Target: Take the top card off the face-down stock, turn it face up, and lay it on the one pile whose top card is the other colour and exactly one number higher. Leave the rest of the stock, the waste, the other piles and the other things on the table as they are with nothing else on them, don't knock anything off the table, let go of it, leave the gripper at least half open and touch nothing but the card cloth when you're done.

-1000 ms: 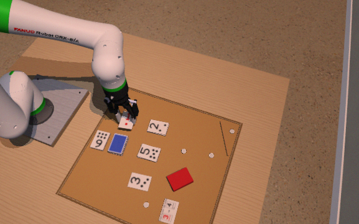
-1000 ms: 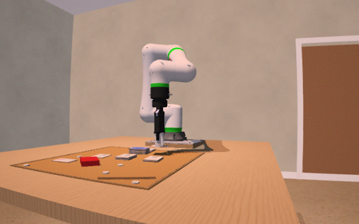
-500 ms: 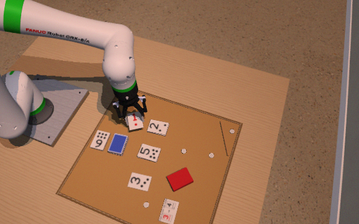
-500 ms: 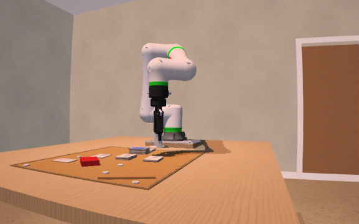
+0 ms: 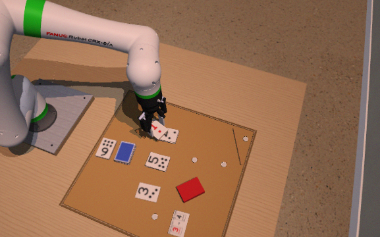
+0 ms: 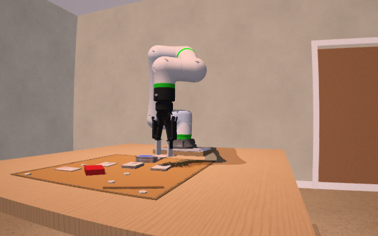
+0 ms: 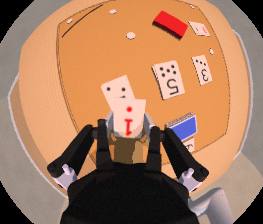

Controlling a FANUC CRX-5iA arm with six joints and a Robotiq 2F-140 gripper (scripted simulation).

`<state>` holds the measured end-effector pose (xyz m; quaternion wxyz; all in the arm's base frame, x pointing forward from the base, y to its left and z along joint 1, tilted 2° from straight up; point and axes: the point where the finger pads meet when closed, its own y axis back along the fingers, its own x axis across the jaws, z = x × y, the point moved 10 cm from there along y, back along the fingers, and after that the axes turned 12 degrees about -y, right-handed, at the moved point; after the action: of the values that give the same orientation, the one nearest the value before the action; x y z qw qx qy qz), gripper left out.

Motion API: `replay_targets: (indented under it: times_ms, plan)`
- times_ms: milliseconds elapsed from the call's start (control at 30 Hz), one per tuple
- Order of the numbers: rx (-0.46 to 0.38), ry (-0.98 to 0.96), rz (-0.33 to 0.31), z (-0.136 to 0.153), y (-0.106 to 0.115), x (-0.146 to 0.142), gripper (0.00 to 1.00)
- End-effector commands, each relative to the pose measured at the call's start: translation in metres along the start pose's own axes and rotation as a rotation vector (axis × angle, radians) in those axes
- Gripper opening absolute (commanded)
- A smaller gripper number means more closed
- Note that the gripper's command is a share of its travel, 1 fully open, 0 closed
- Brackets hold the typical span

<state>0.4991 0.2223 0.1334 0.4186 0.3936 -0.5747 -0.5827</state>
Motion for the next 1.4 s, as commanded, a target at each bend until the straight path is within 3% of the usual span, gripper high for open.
replay_targets:
  times_ms: [0,133,533,1367]
  plan:
    - [0.000,0.069,0.000,-0.005,0.001,-0.005,0.41]
    - [0.000,0.225,0.000,-0.015,0.001,-0.015,0.41]
    - [0.000,0.442,0.000,-0.029,0.003,-0.029,0.41]
    - [0.000,0.465,0.000,-0.031,0.002,-0.031,0.41]
